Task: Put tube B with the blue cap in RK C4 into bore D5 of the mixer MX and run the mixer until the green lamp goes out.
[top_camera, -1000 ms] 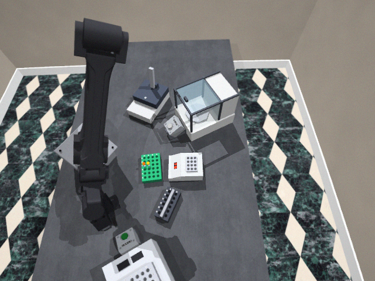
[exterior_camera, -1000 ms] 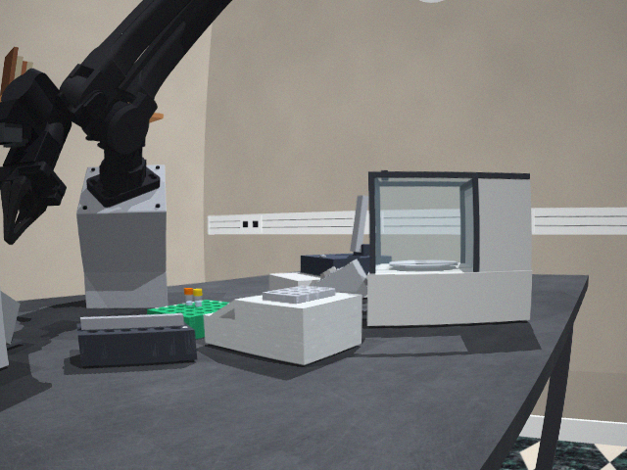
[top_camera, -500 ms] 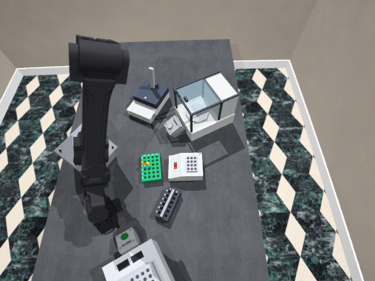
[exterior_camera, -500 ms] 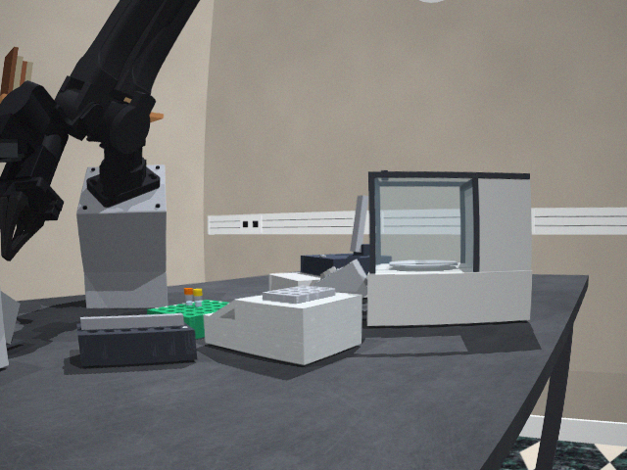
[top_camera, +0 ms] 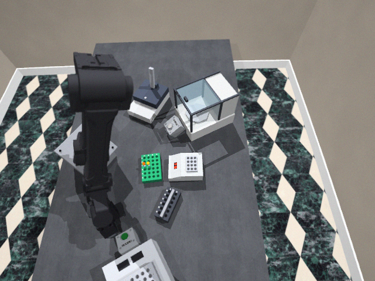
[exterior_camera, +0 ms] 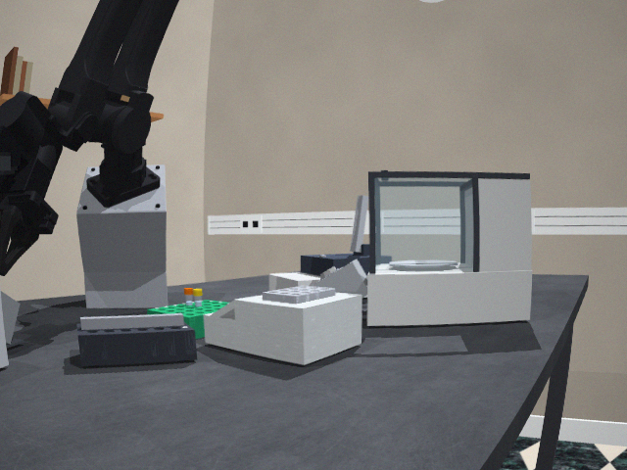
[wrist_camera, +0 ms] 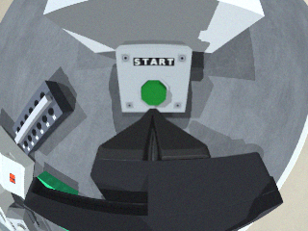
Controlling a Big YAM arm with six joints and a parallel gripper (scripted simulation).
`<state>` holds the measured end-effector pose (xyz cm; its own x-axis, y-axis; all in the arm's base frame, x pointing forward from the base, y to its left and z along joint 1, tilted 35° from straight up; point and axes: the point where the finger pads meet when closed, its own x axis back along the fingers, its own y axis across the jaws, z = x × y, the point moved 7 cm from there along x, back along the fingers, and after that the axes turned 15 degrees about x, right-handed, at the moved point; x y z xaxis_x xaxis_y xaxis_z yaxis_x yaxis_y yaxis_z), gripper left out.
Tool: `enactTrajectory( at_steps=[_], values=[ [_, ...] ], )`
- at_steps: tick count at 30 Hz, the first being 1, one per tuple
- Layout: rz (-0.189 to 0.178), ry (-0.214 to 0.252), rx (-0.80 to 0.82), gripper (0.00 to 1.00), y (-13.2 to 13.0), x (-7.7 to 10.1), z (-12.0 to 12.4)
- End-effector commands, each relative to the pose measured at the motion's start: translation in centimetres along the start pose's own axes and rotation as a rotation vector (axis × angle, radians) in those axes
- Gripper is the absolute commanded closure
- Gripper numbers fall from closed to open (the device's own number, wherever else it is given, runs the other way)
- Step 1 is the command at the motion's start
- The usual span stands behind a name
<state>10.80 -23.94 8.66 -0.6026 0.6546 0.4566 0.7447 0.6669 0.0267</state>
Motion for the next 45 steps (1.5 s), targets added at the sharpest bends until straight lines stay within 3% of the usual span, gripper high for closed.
enactTrajectory(
  at_steps=[1,5,45],
  values=[
    [0.003,-0.027,-0.006,1.0,-0.27,-0.67,-1.02],
    [0.014,-0.043,-0.004,1.0,-0.57,-0.39,-1.49],
    [0.013,-0.039,-0.005,1.0,-0.52,-0.37,-1.34]
  ],
)
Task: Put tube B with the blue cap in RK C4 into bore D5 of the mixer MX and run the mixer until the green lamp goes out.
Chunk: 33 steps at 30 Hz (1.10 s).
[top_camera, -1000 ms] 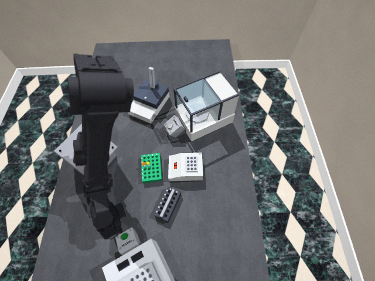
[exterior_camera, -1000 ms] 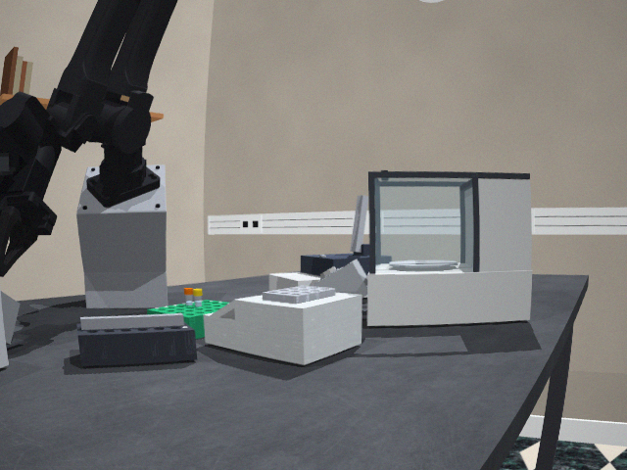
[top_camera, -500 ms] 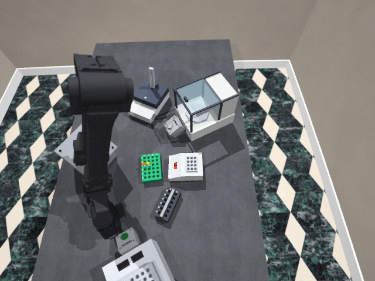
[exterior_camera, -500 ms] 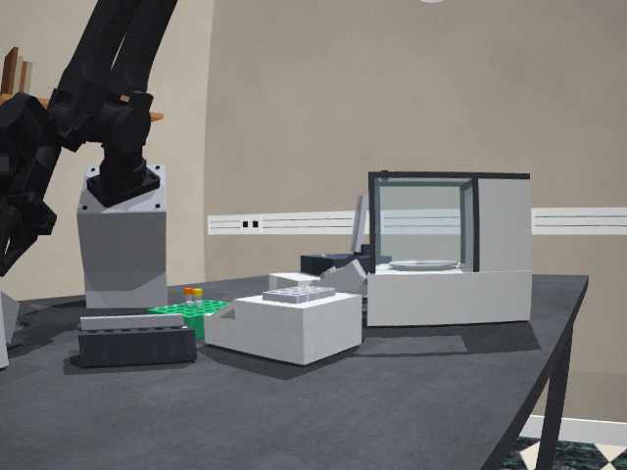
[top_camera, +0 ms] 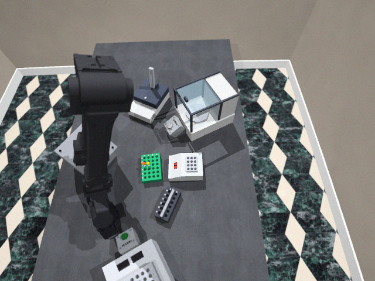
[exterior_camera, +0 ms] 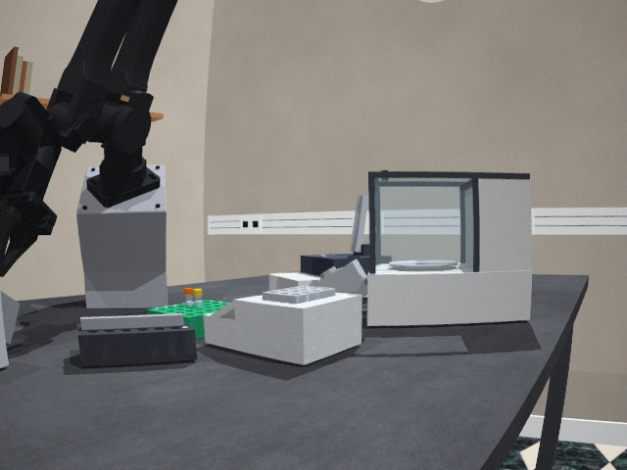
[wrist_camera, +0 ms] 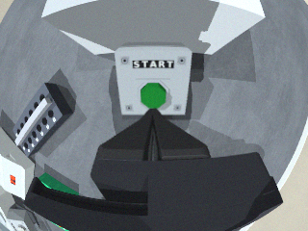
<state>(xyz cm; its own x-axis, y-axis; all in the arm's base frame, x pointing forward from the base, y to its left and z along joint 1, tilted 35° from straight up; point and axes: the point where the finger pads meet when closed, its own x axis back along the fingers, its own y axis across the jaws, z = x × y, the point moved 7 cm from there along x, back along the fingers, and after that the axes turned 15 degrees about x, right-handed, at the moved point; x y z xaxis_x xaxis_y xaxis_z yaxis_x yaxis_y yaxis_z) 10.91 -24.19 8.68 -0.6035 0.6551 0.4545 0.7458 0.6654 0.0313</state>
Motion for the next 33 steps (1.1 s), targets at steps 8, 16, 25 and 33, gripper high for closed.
enactTrajectory(
  at_steps=[8,16,25,33],
  values=[
    [0.001,-0.024,0.0,1.0,-0.1,-0.9,-0.9],
    [0.0,-0.023,-0.001,1.0,-0.1,-1.2,-0.9],
    [0.0,-0.021,-0.002,1.0,0.0,-1.8,-0.8],
    [0.0,-0.02,-0.002,1.0,0.0,-2.2,-0.7]
  ],
)
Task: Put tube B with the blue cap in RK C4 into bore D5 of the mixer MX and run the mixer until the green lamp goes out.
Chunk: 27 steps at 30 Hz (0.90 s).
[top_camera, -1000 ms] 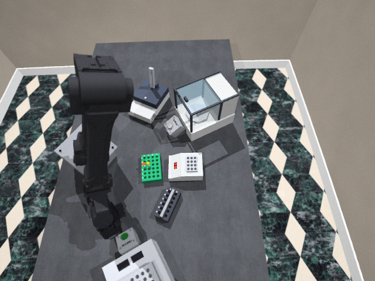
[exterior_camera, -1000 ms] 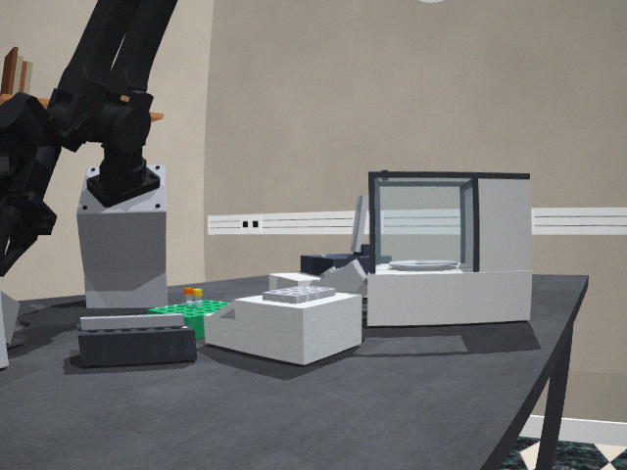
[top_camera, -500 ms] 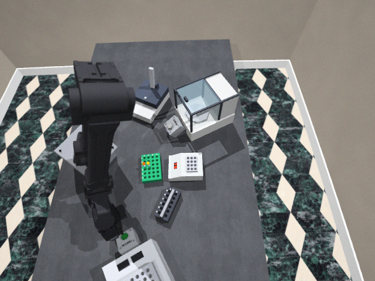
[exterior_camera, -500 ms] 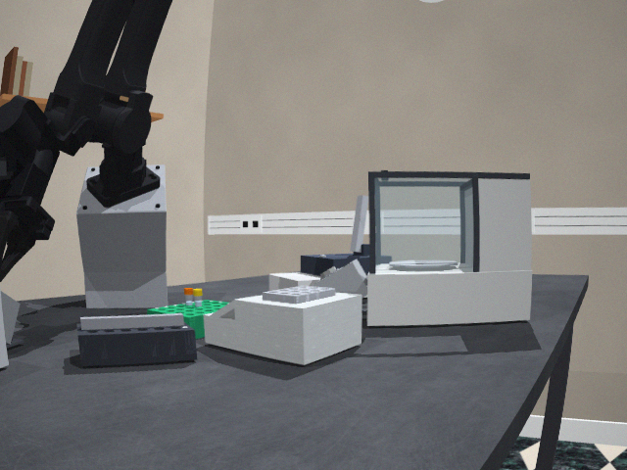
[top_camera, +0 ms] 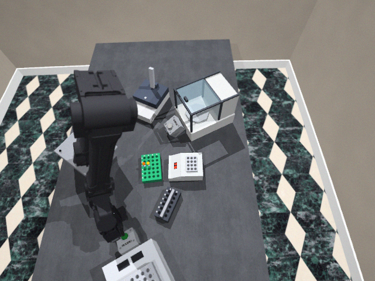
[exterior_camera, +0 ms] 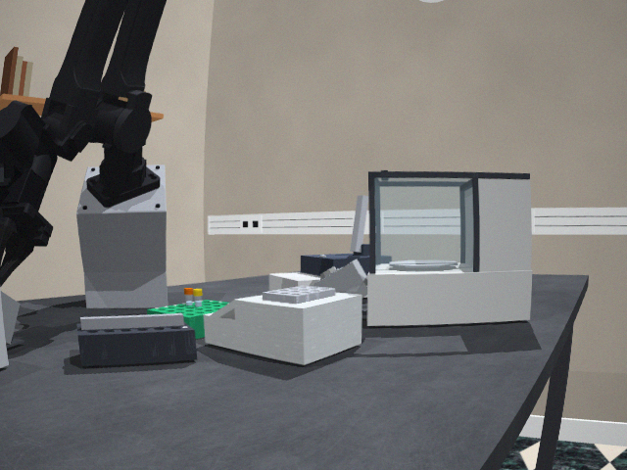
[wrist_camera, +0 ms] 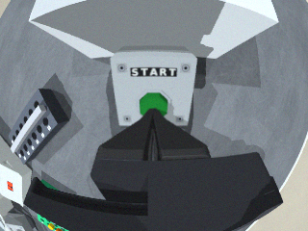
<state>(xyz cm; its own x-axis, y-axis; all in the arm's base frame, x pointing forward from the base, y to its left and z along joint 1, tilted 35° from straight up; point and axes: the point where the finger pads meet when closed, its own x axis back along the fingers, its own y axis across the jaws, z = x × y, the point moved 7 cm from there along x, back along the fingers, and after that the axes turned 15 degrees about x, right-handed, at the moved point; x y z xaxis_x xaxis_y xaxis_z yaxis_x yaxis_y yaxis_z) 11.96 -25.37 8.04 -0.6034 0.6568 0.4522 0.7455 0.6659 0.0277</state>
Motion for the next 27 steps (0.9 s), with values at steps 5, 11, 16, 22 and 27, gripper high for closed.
enactTrajectory(
  at_steps=[5,11,16,22,27],
  values=[
    [-0.002,-0.016,-0.006,1.0,0.0,-0.8,-0.5],
    [-0.002,-0.015,-0.007,1.0,0.0,-1.2,-0.5],
    [-0.002,-0.015,-0.007,1.0,0.0,-1.5,-0.4],
    [-0.002,-0.015,-0.007,1.0,0.1,-1.8,-0.4],
    [-0.005,0.007,-0.015,1.0,0.1,-2.0,0.0]
  ],
)
